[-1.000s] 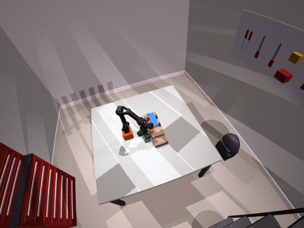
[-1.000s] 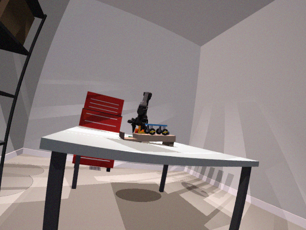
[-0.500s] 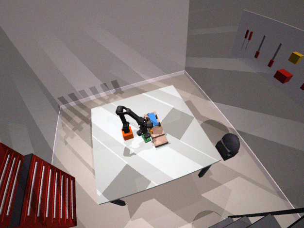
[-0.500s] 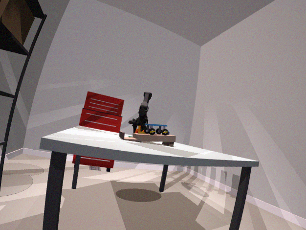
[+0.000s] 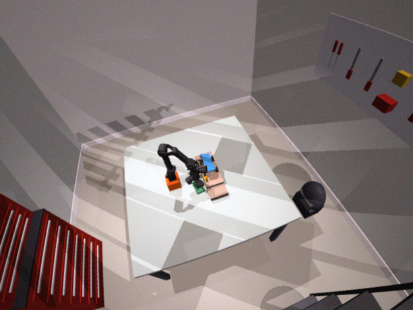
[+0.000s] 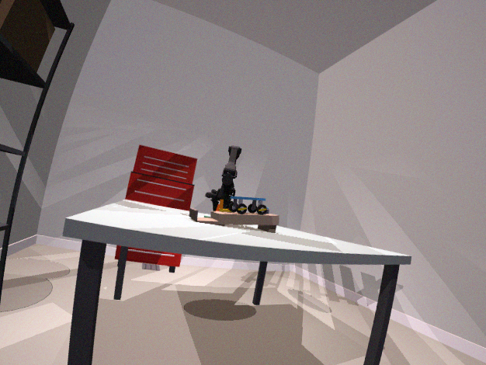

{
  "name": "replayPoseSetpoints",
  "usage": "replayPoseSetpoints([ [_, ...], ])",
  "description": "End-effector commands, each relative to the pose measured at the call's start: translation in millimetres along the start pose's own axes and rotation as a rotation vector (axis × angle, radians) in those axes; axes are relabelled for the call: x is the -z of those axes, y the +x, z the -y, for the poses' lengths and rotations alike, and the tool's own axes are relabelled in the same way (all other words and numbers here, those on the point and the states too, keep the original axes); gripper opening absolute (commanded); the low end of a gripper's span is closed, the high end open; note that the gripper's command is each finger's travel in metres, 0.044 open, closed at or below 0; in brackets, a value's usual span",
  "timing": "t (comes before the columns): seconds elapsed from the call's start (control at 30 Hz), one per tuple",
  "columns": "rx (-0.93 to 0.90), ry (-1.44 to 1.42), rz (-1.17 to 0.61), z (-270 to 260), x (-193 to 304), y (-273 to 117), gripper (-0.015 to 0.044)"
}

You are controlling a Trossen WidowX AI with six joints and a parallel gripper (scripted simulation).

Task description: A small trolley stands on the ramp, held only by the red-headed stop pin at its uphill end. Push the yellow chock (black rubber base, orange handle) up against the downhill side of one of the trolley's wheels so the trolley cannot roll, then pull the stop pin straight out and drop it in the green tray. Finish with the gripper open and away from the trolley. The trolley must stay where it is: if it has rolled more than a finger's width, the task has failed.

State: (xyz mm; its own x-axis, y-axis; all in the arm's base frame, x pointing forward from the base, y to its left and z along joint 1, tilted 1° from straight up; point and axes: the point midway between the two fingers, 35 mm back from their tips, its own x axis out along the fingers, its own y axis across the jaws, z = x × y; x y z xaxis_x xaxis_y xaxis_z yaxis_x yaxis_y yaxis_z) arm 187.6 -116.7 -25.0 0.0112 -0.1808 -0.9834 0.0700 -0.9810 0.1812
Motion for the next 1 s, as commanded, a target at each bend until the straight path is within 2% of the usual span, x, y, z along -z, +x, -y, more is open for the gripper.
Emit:
replayPoseSetpoints([
  [0.0,-0.004,0.003,0.004,2.1,-0.7,1.7,0.0190],
  [0.73,-0.003,0.003,0.004,13.9,-3.3,10.2,0.0190],
  [0.9,-0.001,0.000,-0.001,13.1,-1.3,8.3,0.0321],
  [0.97,-0.001,0.000,-0.001,13.1,-1.3,8.3,0.0340],
])
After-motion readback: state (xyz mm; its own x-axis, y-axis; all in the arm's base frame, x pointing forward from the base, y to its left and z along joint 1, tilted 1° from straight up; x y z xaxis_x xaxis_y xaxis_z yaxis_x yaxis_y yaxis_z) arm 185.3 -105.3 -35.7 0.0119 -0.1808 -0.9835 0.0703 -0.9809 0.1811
